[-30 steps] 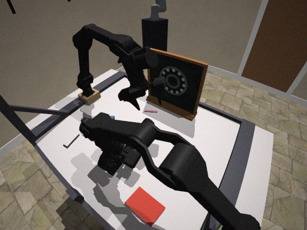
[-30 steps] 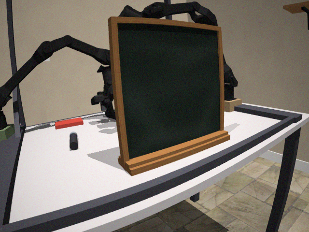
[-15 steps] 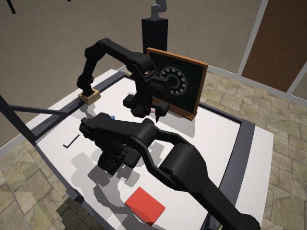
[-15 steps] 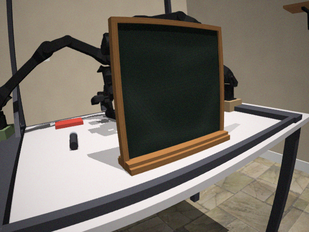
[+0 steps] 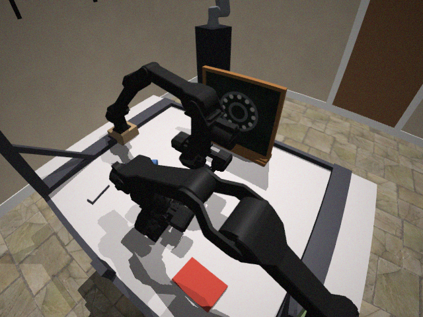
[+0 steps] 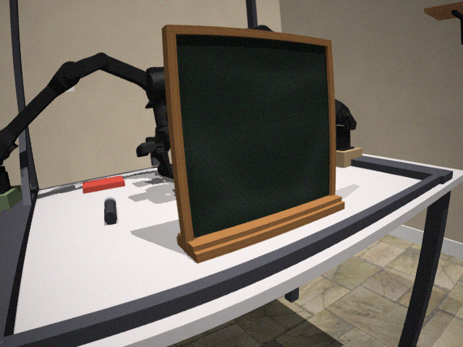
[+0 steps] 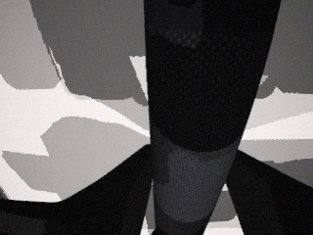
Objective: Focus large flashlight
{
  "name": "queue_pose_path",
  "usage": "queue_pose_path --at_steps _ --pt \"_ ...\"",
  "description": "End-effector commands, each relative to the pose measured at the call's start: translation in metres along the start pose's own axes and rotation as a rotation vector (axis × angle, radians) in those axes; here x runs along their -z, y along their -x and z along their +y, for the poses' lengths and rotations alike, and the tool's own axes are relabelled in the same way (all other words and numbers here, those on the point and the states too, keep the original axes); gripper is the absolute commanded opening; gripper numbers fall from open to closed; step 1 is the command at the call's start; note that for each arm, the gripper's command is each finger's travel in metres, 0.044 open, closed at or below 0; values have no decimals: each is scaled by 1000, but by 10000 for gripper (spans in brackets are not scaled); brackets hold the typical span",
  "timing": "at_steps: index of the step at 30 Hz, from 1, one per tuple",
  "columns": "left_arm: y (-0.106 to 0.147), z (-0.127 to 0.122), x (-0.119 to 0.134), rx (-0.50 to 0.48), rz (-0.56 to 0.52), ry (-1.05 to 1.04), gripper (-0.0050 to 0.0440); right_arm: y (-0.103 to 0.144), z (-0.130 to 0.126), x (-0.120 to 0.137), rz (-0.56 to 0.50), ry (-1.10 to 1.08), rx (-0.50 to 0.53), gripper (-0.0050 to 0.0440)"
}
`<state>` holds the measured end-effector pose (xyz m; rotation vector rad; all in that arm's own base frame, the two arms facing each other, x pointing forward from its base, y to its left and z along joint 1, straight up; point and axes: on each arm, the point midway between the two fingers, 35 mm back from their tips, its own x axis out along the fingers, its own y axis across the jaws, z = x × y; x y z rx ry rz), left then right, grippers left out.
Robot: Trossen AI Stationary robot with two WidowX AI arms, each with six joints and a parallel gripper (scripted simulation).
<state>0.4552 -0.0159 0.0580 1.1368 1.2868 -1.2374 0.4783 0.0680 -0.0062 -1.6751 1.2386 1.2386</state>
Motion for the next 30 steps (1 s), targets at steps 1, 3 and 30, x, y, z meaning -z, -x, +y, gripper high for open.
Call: queue_pose_path --at_steps 1,3,30 --pt "14 4 -1 -43 -4 -3 440 14 -5 5 3 -10 34 130" --pt "14 4 -1 -43 -4 -3 440 14 -5 5 3 -10 34 130" --pt "-21 4 0 -43 -3 -5 440 14 -5 5 3 -10 34 130"
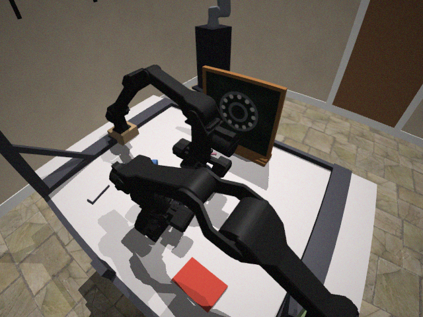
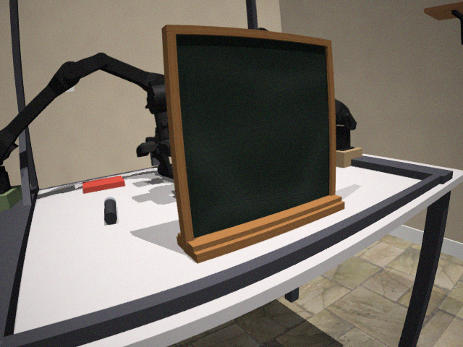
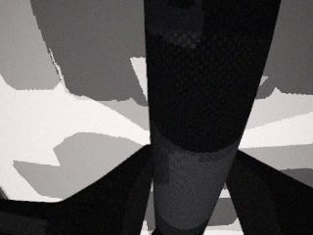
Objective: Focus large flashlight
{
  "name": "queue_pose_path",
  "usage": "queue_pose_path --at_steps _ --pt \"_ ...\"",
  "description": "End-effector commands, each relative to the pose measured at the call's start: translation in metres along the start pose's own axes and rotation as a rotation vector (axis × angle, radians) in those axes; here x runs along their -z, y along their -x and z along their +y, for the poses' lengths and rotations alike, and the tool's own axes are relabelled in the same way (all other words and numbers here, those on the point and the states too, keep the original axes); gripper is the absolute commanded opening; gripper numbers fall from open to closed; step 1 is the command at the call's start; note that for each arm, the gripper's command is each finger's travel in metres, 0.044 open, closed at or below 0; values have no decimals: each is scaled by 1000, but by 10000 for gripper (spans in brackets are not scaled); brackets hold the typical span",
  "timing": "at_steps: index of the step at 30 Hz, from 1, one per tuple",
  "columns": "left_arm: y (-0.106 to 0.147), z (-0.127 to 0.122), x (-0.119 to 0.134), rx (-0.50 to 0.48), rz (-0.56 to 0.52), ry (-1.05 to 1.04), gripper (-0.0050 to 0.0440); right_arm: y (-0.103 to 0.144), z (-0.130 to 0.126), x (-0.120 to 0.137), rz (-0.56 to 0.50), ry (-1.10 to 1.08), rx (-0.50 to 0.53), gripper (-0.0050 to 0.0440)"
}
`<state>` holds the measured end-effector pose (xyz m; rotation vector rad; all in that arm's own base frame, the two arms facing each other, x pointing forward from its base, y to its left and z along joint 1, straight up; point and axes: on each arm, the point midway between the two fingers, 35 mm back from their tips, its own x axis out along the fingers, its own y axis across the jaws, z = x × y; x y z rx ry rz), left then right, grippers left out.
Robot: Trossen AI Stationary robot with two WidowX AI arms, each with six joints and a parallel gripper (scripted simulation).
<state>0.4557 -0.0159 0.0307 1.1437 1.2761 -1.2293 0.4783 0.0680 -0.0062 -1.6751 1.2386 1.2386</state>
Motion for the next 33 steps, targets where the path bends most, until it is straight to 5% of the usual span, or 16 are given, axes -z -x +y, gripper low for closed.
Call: queue_pose_path --at_steps 1,21,22,33 --pt "5 2 0 -30 -2 -3 440 14 -5 5 3 -10 34 130" --pt "-7 2 0 -28 -1 -4 440 14 -5 5 3 -10 34 130" --pt "-7 2 0 -28 -1 -4 226 14 -5 5 3 -10 34 130" --pt "-7 2 0 -28 -1 -4 226 14 -5 5 3 -10 34 130"
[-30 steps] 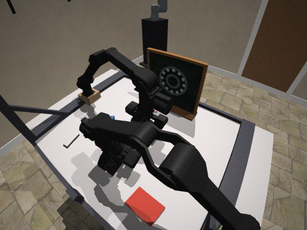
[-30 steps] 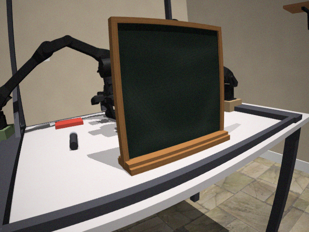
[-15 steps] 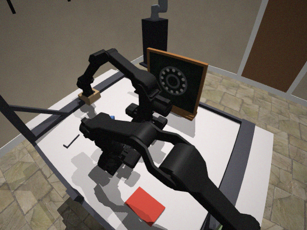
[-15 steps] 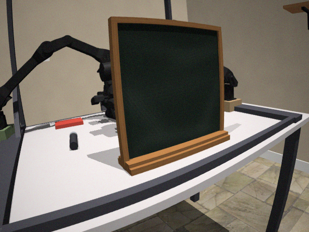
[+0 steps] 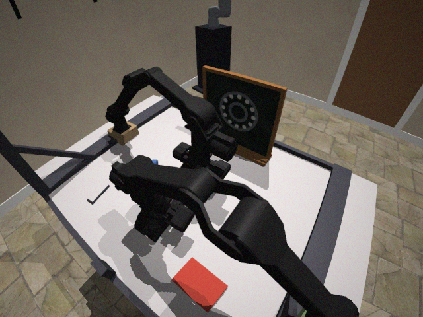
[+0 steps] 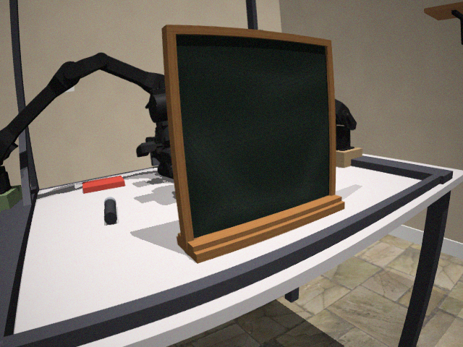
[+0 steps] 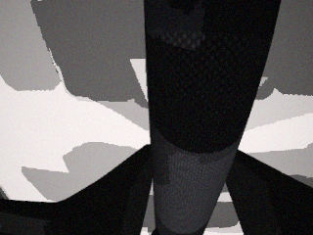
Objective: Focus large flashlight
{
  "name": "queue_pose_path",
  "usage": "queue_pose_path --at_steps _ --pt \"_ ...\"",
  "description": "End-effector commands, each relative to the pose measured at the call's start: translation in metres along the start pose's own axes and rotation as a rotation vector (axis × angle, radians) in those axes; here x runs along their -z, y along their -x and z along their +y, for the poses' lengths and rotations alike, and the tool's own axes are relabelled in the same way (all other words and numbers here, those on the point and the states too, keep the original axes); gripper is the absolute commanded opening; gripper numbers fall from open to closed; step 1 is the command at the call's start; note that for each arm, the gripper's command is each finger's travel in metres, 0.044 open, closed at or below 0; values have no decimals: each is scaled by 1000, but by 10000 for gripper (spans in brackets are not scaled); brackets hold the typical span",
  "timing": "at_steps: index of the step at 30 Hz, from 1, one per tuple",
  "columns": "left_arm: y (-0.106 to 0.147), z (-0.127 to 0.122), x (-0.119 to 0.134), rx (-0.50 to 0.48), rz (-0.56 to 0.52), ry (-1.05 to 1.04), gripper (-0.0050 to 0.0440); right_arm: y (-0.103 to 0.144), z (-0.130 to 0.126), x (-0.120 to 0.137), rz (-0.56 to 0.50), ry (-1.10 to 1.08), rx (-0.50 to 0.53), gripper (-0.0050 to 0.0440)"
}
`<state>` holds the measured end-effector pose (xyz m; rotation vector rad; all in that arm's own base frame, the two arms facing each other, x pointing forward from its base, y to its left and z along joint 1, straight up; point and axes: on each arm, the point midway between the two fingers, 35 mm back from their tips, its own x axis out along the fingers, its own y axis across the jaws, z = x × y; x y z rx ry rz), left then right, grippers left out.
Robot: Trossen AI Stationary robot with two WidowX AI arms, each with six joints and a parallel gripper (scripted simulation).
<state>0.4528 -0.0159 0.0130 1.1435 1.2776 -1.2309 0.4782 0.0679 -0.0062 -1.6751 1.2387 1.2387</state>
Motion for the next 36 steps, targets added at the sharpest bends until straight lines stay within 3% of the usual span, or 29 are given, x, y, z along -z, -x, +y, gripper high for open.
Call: queue_pose_path --at_steps 1,19,22,36 --pt "11 3 0 -30 -1 -3 226 14 -5 5 3 -10 34 130" --pt "7 -3 0 -249 1 1 226 14 -5 5 3 -10 34 130" --pt "9 0 0 -234 0 0 226 14 -5 5 3 -10 34 130" --pt "4 -6 0 -424 -1 10 226 14 -5 5 3 -10 34 130"
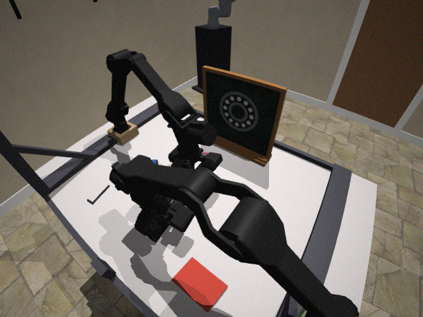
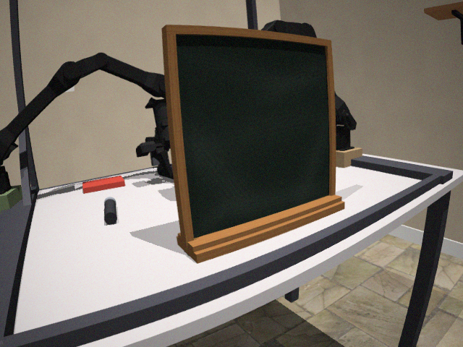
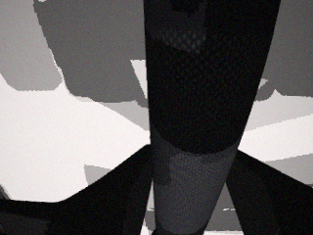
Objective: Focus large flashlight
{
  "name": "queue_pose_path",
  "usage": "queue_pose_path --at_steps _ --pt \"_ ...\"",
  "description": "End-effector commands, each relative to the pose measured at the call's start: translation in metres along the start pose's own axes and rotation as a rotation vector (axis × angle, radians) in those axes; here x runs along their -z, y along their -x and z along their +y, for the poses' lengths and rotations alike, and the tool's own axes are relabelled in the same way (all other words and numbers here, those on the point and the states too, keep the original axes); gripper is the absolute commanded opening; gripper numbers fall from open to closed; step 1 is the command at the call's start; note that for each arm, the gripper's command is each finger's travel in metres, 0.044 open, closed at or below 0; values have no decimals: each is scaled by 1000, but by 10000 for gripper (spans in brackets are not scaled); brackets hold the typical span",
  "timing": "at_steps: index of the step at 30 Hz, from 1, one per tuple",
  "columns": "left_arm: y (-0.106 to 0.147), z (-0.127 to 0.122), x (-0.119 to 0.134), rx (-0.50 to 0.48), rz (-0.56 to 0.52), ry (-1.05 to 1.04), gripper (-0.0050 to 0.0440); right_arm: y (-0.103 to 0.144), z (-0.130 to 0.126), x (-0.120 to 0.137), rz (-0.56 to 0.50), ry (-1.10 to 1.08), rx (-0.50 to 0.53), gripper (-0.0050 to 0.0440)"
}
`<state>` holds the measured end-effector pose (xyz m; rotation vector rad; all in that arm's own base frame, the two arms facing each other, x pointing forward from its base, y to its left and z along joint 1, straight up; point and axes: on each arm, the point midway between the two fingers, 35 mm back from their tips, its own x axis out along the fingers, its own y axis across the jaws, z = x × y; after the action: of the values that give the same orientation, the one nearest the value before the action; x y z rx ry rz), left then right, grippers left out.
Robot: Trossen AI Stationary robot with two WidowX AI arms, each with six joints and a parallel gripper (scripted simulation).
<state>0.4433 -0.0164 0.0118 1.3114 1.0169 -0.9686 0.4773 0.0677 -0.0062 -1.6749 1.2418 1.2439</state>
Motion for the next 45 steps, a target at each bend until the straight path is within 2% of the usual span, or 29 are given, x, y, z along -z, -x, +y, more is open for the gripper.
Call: queue_pose_path --at_steps 1,3,5,6,24,35,45 --pt "6 8 0 -53 0 16 226 14 -6 5 4 -13 39 130" --pt "6 8 0 -53 0 16 226 14 -6 5 4 -13 39 130" --pt "4 4 0 -103 0 19 226 14 -6 5 4 -13 39 130" --pt "7 9 0 -72 0 11 440 14 -6 5 4 -13 39 130" --pt "7 9 0 -72 0 11 440 14 -6 5 4 -13 39 130" --pt "43 8 0 -79 -1 11 440 14 -6 5 4 -13 39 130" --pt "60 7 0 -81 -1 12 440 14 -6 5 4 -13 39 130"
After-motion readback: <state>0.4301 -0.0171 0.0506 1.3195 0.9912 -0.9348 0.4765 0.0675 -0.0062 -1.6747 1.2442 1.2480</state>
